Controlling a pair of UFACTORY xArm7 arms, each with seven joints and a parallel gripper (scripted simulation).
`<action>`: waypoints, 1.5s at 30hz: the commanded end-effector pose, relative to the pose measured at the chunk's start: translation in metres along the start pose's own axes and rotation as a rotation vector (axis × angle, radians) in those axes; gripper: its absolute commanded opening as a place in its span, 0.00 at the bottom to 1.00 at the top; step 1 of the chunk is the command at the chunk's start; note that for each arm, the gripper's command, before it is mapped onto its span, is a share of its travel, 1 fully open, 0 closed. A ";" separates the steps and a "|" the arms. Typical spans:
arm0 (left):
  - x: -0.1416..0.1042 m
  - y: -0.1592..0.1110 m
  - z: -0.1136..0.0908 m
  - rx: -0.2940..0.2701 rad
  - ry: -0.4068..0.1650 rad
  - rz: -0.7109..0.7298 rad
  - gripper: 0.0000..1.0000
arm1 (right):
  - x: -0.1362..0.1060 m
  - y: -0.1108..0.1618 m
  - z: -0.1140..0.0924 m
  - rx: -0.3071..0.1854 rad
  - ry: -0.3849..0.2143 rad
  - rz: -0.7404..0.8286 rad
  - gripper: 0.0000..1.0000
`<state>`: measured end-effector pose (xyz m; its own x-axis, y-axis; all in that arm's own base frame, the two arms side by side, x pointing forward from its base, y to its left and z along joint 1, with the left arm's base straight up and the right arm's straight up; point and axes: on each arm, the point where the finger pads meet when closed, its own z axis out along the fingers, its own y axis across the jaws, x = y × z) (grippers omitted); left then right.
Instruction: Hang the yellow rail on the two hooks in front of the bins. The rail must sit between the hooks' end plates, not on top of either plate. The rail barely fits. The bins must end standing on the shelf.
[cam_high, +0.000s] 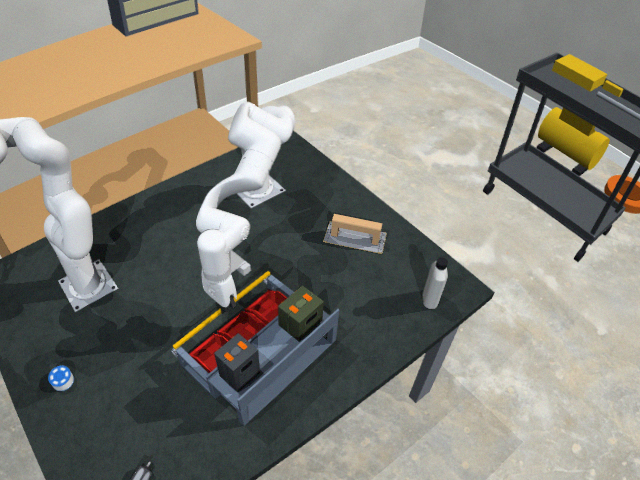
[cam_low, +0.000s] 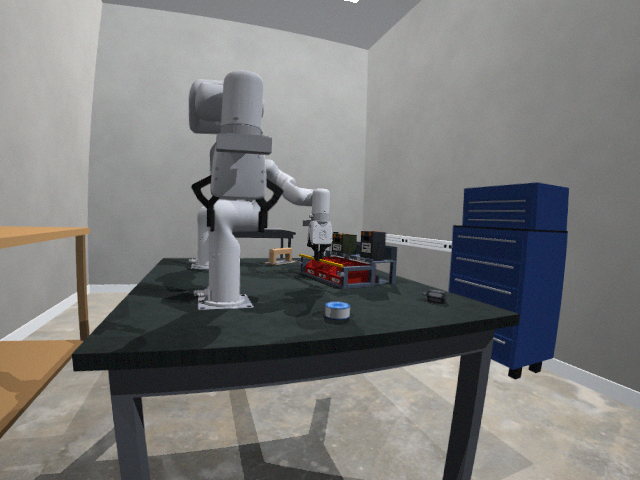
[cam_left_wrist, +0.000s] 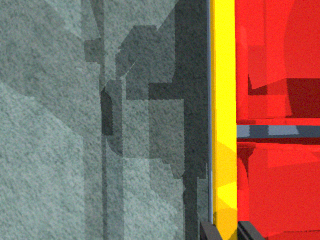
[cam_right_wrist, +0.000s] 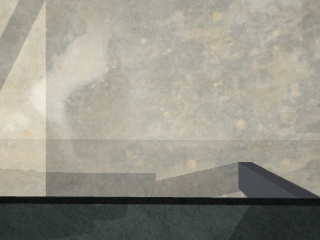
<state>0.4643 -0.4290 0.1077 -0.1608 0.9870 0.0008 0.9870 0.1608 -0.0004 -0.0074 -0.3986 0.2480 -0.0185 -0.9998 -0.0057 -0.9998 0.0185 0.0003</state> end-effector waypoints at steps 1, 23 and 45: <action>-0.002 0.001 -0.003 -0.004 -0.006 0.000 0.00 | 0.001 0.000 -0.002 0.000 0.006 0.000 1.00; -0.002 0.001 -0.002 -0.004 -0.006 0.000 0.00 | 0.001 0.000 -0.002 0.000 0.006 0.000 1.00; -0.002 0.001 0.000 -0.004 -0.006 0.000 0.00 | 0.001 0.000 -0.002 0.000 0.006 0.000 1.00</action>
<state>0.4643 -0.4290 0.1043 -0.1608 0.9870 0.0009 0.9870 0.1608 -0.0005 -0.0074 -0.3986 0.2480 -0.0185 -0.9998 -0.0057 -0.9998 0.0185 0.0003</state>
